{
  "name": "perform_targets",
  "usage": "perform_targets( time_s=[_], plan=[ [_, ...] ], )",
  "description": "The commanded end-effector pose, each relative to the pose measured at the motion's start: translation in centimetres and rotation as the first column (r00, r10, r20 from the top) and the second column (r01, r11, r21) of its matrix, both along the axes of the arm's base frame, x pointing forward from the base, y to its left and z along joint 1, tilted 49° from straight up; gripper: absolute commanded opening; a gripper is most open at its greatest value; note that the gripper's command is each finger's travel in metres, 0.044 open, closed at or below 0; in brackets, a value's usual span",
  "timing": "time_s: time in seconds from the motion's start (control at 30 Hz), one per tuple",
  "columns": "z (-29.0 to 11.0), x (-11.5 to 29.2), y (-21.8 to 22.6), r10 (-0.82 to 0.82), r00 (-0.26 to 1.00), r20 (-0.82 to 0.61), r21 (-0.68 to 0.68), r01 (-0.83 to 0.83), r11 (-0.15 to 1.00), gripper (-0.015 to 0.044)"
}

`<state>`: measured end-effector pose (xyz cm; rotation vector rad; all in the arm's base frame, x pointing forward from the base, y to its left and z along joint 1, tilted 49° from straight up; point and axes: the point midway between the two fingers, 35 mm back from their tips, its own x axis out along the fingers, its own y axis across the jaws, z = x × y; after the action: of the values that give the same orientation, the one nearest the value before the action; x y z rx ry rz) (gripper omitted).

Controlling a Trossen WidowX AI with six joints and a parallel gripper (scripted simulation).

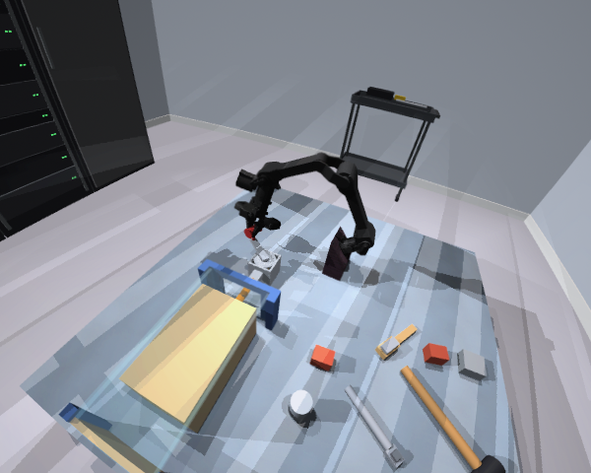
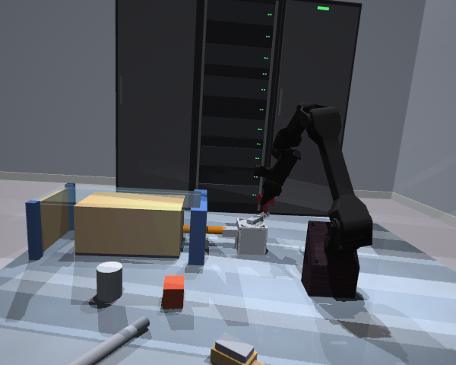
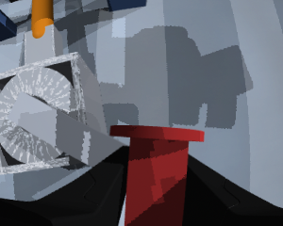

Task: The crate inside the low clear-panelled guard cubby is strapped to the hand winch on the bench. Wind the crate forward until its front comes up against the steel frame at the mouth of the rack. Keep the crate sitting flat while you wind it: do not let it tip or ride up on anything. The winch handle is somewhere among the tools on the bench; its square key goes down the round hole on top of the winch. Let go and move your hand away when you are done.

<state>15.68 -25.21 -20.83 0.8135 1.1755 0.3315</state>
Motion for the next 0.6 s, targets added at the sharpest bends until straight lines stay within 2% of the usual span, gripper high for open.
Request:
perform_targets(
  time_s=[0.0, 0.57],
  plan=[
    [-0.5, 1.1, -0.1, 0.001, 1.000, 0.019, -0.007, -0.001, 1.000, 0.0000],
    [-0.9, 3.0, -0.5, 0.001, 1.000, 0.021, -0.007, -0.001, 1.000, 0.0000]
  ],
)
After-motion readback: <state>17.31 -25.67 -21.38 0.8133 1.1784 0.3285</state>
